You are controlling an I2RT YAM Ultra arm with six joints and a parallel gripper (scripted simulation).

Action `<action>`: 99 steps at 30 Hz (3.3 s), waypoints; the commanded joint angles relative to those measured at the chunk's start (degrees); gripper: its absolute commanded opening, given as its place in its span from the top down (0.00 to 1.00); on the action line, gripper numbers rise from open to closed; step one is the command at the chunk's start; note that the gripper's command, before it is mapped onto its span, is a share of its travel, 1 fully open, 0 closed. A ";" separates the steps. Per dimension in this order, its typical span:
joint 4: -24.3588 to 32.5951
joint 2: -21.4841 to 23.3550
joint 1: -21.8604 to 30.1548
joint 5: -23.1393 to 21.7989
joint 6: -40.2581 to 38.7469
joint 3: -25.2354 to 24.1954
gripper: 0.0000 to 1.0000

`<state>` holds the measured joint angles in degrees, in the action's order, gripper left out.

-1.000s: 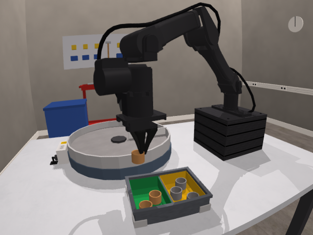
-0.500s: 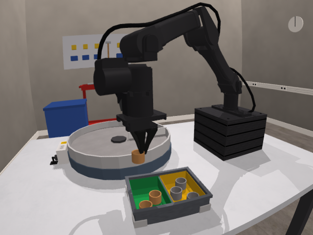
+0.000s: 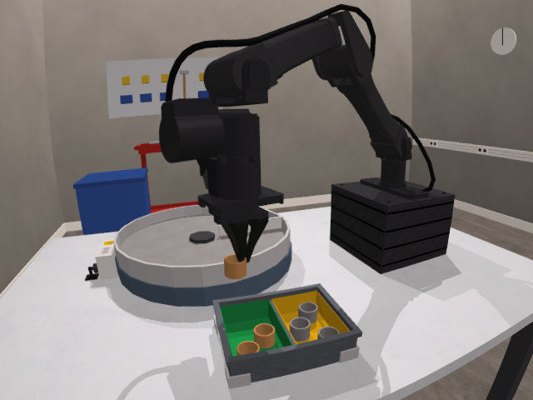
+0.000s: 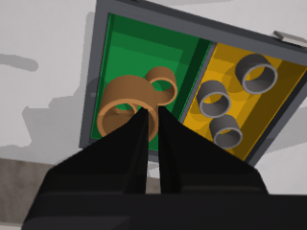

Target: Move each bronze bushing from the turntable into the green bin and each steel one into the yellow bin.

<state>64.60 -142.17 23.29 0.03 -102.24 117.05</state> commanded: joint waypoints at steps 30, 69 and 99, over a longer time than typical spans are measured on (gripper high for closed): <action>1.56 0.50 0.40 0.24 -0.36 3.26 1.00; -9.11 -5.11 0.45 0.24 -0.40 -2.68 1.00; -8.01 -3.48 0.45 0.25 -0.38 -2.73 1.00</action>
<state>55.75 -147.55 23.29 0.03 -102.24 113.62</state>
